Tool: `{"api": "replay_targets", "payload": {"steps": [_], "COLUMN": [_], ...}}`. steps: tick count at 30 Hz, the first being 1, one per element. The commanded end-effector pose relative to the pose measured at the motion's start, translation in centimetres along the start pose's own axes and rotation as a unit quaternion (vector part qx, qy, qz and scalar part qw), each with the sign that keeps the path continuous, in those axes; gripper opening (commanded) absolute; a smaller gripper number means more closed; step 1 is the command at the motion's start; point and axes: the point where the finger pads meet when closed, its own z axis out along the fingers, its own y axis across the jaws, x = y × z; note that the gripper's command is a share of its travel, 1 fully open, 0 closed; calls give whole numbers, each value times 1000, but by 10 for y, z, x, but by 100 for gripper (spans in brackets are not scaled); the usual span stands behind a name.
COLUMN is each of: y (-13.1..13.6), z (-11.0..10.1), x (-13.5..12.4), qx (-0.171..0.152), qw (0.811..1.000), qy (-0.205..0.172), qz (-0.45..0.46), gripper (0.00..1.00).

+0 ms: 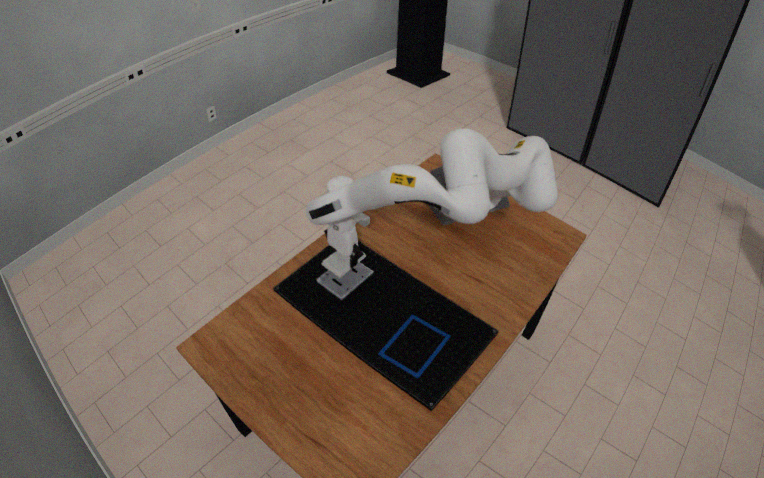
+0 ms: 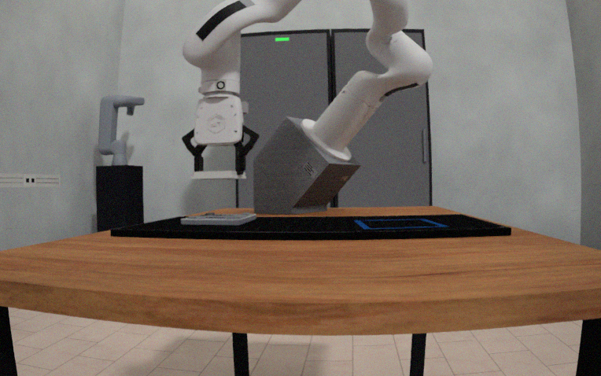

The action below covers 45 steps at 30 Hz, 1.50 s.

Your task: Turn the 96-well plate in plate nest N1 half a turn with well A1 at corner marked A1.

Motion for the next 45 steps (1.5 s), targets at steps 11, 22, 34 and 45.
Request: {"api": "replay_targets", "payload": {"steps": [11, 22, 34, 45], "y": [0, 0, 0, 0], "z": [18, 33, 53, 66], "x": [-1, -1, -1, -1], "qx": [0, 0, 0, 0], "qw": [1000, 1000, 1000, 1000], "qy": [0, 0, 0, 0], "qz": [0, 0, 0, 0], "gripper": [0, 0, 0, 0]}}
